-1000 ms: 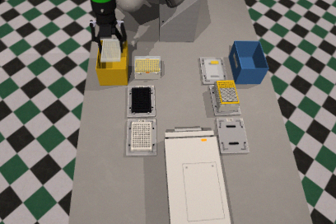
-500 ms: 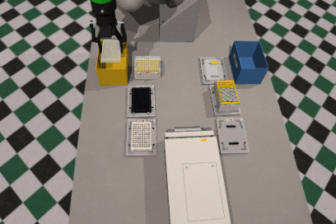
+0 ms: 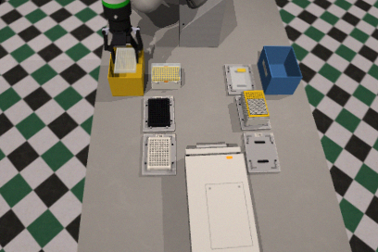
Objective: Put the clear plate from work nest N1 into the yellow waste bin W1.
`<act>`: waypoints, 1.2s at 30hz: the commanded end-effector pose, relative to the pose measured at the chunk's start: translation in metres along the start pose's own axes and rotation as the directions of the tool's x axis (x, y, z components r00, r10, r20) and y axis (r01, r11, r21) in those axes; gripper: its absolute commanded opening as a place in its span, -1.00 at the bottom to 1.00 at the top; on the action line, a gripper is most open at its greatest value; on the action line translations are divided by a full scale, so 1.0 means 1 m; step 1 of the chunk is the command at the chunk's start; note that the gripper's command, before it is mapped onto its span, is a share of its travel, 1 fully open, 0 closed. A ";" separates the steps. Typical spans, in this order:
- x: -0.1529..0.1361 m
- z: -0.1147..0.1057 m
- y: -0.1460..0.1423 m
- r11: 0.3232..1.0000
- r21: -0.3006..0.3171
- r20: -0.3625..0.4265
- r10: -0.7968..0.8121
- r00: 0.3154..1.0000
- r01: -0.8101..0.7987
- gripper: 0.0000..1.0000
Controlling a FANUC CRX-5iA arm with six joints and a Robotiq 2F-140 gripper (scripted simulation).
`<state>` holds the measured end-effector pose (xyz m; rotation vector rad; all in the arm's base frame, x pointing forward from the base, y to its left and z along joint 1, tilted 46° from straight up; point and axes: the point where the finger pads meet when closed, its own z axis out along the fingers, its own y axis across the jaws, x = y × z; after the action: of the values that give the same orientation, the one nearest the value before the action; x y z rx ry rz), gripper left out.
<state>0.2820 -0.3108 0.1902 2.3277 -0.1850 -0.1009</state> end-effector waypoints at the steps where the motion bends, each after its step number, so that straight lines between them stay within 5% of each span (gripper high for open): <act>1: 0.001 0.004 0.000 1.000 0.000 -0.001 0.000 1.000 0.000 -0.80; 36: 0.001 0.019 0.000 1.000 0.000 -0.001 0.000 1.000 0.000 -0.80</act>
<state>0.2796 -0.3247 0.1769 2.3277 -0.1848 -0.1009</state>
